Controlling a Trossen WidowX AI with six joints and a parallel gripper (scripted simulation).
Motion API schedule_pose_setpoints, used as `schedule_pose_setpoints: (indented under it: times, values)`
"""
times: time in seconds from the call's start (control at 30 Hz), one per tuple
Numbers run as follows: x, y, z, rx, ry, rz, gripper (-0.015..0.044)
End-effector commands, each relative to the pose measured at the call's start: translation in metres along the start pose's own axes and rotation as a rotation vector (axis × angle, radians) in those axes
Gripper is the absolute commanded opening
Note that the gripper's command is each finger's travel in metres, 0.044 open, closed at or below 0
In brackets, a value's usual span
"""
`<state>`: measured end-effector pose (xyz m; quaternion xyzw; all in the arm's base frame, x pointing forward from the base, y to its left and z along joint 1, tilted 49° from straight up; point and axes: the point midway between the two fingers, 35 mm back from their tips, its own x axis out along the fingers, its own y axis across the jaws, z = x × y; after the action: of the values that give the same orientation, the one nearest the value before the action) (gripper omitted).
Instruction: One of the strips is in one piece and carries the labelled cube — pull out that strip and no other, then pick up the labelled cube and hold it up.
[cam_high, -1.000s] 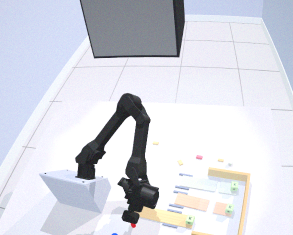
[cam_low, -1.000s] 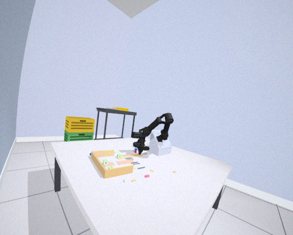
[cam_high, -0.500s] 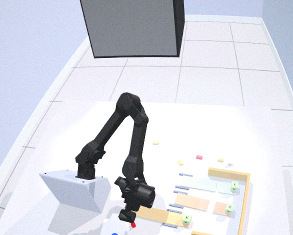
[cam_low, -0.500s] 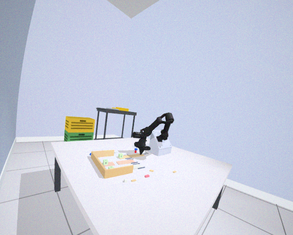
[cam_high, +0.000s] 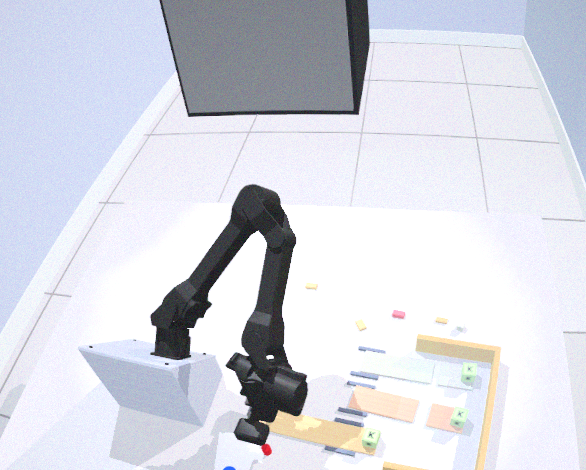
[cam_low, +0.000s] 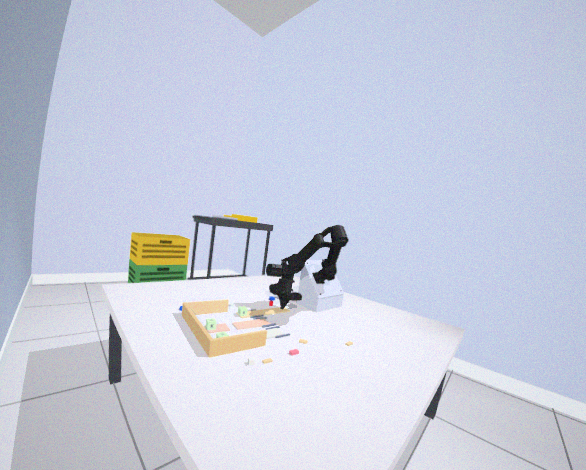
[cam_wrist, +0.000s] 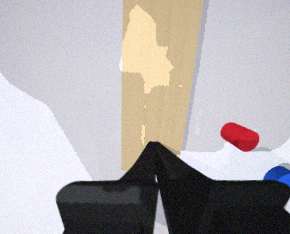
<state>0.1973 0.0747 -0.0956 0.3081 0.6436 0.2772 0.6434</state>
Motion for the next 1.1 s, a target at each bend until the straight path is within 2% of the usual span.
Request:
schedule_pose_setpoints:
  times: [0.0, 0.77, 0.97, 1.07]
  values:
    - [0.004, 0.001, -0.013, 0.010, 0.036, -0.002, 0.0000]
    - [0.004, 0.001, -0.013, 0.010, 0.036, -0.002, 0.0000]
    - [-0.040, -0.001, 0.003, 0.009, 0.033, -0.006, 0.0000]
    - [-0.042, 0.000, 0.003, 0.009, 0.034, -0.005, 0.0000]
